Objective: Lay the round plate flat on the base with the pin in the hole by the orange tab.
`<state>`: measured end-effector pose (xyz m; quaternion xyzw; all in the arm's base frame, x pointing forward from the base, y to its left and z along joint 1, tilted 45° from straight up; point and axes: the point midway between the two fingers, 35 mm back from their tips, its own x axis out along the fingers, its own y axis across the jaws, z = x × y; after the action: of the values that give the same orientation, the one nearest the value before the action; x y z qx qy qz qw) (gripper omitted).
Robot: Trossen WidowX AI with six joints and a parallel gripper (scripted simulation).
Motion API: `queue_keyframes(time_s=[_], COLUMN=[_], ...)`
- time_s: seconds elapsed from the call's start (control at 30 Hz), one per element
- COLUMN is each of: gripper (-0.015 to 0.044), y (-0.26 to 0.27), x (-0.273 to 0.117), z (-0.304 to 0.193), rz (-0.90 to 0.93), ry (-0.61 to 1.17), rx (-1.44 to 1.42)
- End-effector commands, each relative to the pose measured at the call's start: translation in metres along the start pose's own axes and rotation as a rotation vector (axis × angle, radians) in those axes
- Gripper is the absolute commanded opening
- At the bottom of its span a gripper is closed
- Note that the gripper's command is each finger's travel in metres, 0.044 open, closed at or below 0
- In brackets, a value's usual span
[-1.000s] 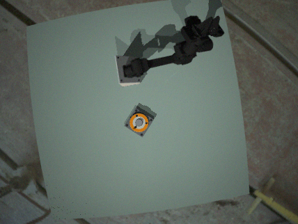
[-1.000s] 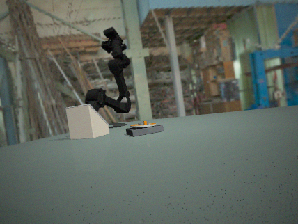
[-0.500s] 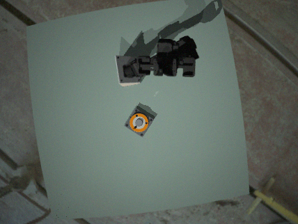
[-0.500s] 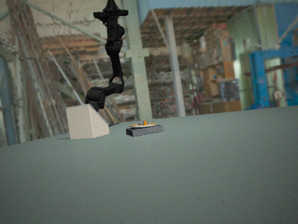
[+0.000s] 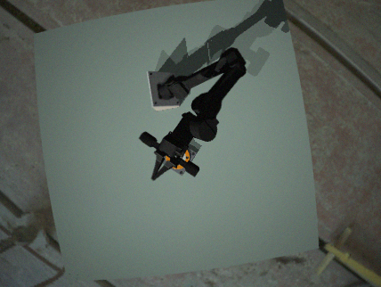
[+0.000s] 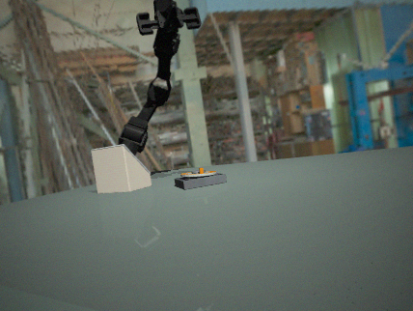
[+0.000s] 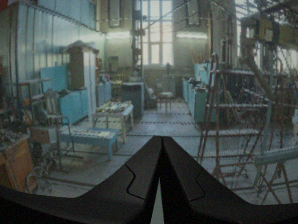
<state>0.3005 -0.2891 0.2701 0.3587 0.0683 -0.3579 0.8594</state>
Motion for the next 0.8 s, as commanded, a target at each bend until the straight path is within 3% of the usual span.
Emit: queue_keyframes(time_s=[0.0,0.17,0.23,0.43,0.5,0.63,0.77], gripper=[0.0000,0.0000,0.0000,0.0000,0.0000,0.0000,0.0000], y=[0.003,0.007,0.007,0.004,0.004,0.004,0.008], x=[0.027,0.044,0.044,0.019,0.013,-0.022,-0.030], z=[-0.059,-0.160,-0.176,-0.295,-0.307,-0.366,-0.375], rz=[0.009,0.094,0.113,0.329,0.360,0.543,0.576], ry=[0.247,0.655,0.720,1.236,1.293,1.593,1.643], rx=[-0.140,-0.350,-0.380,-0.566,-0.579,-0.605,-0.601])
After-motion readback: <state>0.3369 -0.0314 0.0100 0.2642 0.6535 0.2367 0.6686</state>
